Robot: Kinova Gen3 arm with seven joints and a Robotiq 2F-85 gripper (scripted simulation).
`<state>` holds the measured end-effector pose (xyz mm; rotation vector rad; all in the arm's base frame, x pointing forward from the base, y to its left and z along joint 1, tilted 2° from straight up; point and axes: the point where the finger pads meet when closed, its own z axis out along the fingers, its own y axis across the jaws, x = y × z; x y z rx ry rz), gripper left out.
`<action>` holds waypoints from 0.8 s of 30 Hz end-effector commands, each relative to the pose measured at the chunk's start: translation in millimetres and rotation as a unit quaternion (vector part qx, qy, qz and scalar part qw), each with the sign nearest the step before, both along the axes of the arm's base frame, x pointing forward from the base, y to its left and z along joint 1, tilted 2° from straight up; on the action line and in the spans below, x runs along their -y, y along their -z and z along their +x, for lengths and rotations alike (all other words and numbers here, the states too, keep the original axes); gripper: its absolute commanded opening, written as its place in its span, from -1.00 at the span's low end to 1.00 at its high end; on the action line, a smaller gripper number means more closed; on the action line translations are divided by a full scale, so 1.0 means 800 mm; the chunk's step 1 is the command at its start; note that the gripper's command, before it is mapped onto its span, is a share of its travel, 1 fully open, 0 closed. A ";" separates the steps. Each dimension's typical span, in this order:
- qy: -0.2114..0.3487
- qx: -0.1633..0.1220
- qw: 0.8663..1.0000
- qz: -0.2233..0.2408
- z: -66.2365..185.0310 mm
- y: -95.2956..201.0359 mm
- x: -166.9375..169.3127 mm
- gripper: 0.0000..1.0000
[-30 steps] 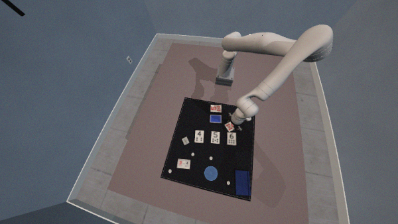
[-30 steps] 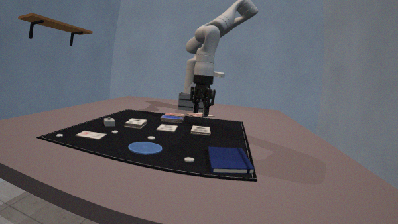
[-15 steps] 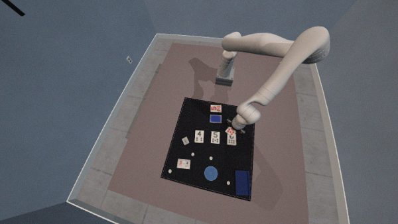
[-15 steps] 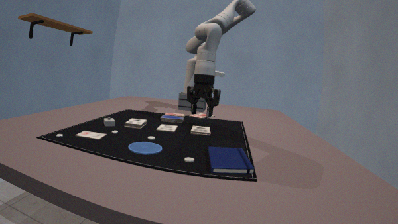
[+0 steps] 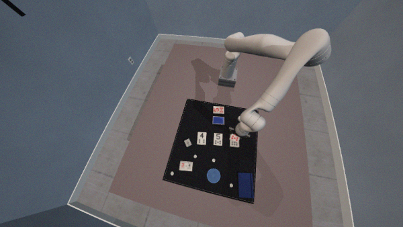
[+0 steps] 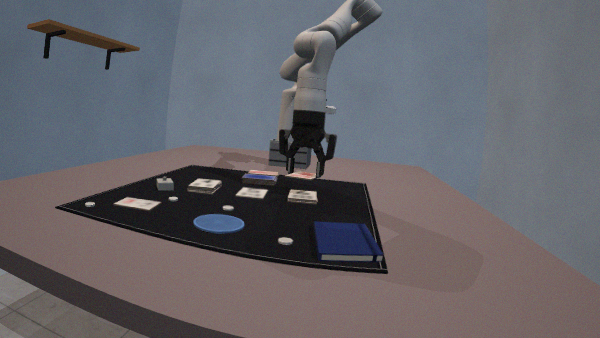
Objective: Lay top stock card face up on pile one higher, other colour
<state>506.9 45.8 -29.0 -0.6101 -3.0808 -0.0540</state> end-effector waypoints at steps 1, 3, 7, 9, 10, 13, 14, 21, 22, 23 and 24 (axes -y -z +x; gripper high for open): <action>-0.035 0.000 0.999 0.003 0.009 -0.001 0.002 0.43; -0.043 0.000 0.999 0.003 0.011 -0.001 0.002 0.43; -0.068 0.001 0.998 0.003 0.016 -0.001 0.002 0.43; -0.082 0.001 0.997 0.002 0.020 -0.002 0.002 0.43; -0.089 0.002 0.996 0.002 0.021 -0.002 0.002 0.43; -0.107 0.002 0.994 0.002 0.026 -0.002 0.002 0.43; -0.112 0.002 0.994 0.002 0.027 -0.002 0.002 0.43; -0.133 0.003 0.991 0.002 0.032 -0.002 0.002 0.43; -0.136 0.003 0.991 0.002 0.032 -0.002 0.002 0.43; -0.139 0.003 0.990 0.002 0.033 -0.003 0.002 0.43; -0.141 0.003 0.990 0.002 0.033 -0.003 0.002 0.43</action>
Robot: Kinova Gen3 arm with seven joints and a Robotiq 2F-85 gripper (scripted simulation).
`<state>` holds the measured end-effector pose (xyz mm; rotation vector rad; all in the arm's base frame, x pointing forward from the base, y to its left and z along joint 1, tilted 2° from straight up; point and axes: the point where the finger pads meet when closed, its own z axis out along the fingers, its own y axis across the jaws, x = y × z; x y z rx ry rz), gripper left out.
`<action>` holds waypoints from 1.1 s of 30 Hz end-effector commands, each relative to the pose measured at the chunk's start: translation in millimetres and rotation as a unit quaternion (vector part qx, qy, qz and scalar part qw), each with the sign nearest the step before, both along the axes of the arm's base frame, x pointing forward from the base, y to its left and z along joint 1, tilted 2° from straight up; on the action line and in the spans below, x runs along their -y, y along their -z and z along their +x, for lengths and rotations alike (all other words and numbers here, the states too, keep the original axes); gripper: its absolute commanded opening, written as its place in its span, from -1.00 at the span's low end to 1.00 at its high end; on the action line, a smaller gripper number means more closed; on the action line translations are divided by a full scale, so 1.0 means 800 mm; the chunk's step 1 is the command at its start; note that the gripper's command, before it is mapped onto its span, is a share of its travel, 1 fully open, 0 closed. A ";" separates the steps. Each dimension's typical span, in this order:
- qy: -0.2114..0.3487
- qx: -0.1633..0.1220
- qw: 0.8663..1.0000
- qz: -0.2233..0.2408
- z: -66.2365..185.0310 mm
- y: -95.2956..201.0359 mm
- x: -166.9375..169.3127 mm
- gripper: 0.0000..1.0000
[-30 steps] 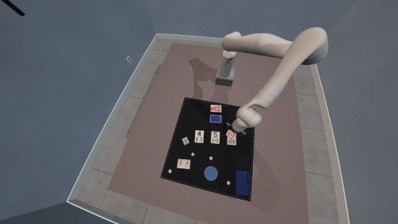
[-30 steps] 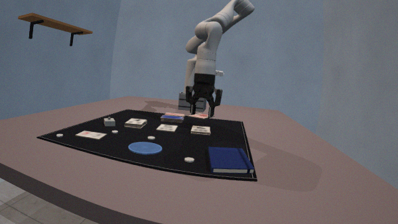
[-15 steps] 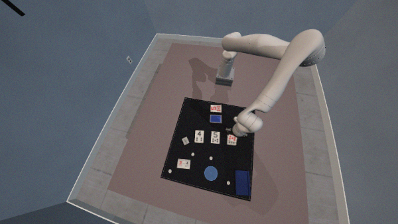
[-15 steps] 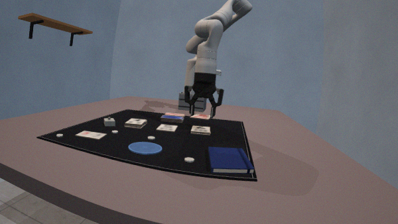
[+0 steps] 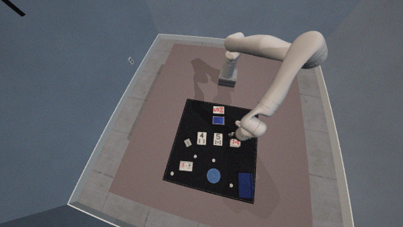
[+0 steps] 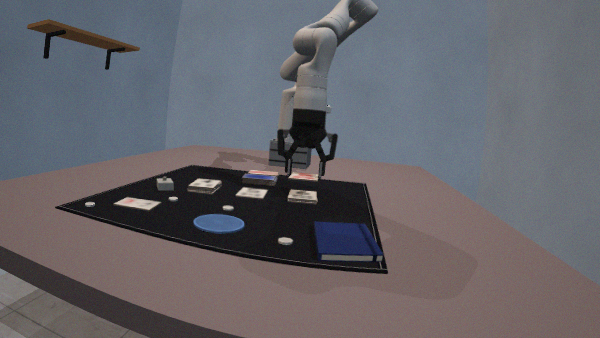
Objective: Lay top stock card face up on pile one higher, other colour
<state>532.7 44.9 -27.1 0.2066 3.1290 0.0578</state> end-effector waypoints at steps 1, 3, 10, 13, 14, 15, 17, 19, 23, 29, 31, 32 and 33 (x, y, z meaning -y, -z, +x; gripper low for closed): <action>-0.014 -0.002 1.000 0.001 0.002 0.000 0.001 0.43; -0.018 -0.002 1.000 0.001 0.003 0.000 0.001 0.43; -0.022 -0.002 1.000 0.001 0.003 0.000 0.001 0.43; -0.022 -0.002 1.000 0.001 0.003 0.000 0.001 0.43; -0.022 -0.002 1.000 0.001 0.003 0.000 0.001 0.43; -0.022 -0.002 1.000 0.001 0.003 0.000 0.001 0.43; -0.022 -0.002 1.000 0.001 0.003 0.000 0.001 0.43; -0.022 -0.002 1.000 0.001 0.003 0.000 0.001 0.43; -0.022 -0.002 1.000 0.001 0.003 0.000 0.001 0.43; -0.022 -0.002 1.000 0.001 0.003 0.000 0.001 0.43; -0.022 -0.002 1.000 0.001 0.003 0.000 0.001 0.43; -0.022 -0.002 1.000 0.001 0.003 0.000 0.001 0.43; -0.022 -0.002 1.000 0.001 0.003 0.000 0.001 0.43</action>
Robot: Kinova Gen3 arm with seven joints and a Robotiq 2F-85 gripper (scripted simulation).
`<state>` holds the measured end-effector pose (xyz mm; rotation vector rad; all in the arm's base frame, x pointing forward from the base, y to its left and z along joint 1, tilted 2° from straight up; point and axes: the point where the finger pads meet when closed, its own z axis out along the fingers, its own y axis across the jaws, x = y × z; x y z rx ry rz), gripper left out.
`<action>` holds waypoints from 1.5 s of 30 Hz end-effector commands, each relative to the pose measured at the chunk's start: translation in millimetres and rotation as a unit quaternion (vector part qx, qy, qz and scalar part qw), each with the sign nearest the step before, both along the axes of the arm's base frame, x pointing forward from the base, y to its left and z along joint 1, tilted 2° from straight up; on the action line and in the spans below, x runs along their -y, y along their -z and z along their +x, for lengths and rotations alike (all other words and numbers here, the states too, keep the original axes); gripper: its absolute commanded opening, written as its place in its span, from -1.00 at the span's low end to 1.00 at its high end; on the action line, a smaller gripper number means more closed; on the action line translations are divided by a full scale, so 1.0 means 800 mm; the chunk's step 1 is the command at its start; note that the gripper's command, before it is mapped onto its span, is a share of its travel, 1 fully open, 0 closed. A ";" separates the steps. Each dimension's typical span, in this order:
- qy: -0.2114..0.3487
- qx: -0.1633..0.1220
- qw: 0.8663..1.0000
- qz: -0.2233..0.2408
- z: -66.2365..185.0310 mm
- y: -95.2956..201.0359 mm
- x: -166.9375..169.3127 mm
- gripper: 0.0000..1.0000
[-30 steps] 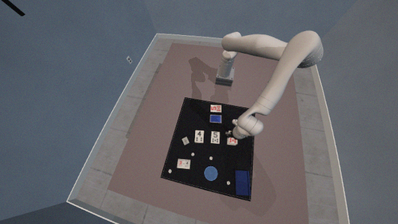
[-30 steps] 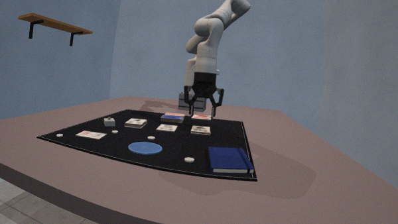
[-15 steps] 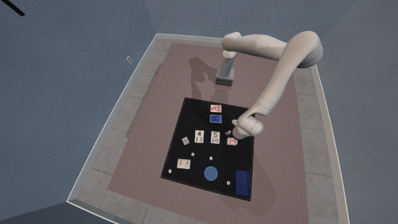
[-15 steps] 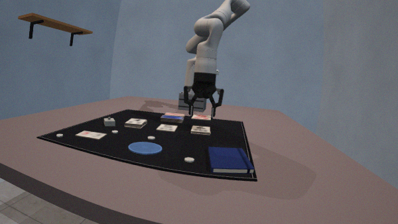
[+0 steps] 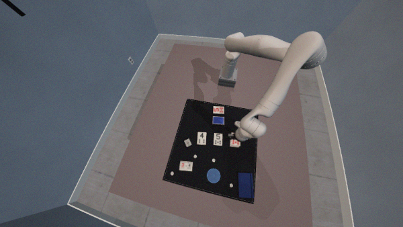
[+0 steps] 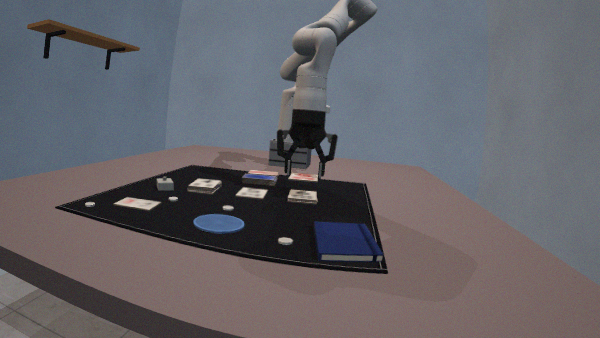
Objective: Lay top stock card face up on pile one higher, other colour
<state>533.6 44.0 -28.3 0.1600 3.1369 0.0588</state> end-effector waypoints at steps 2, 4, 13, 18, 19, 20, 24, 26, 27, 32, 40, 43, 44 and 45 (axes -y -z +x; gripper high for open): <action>-0.007 0.000 1.000 0.001 0.001 -0.002 0.000 0.43; -0.007 0.000 1.000 0.001 0.001 -0.002 0.000 0.43; -0.007 0.000 1.000 0.001 0.001 -0.001 0.000 0.43; -0.007 0.000 1.000 0.001 0.002 0.000 0.000 0.43; -0.007 0.000 1.000 0.001 0.002 0.000 0.000 0.43; -0.007 0.000 1.000 0.001 0.002 0.001 0.000 0.43; -0.008 0.000 1.000 0.001 0.002 0.007 -0.001 0.43; -0.008 0.000 1.000 0.001 0.003 0.011 -0.001 0.43; -0.008 0.000 1.000 0.001 0.003 0.013 -0.001 0.43; -0.008 0.000 1.000 0.001 0.003 0.020 -0.002 0.43; -0.008 0.000 1.000 0.001 0.004 0.035 -0.002 0.43; -0.007 0.000 1.000 0.001 0.004 0.038 -0.002 0.43; -0.007 0.000 1.000 0.001 0.004 0.039 -0.002 0.43; -0.007 0.000 1.000 0.001 0.004 0.039 -0.002 0.43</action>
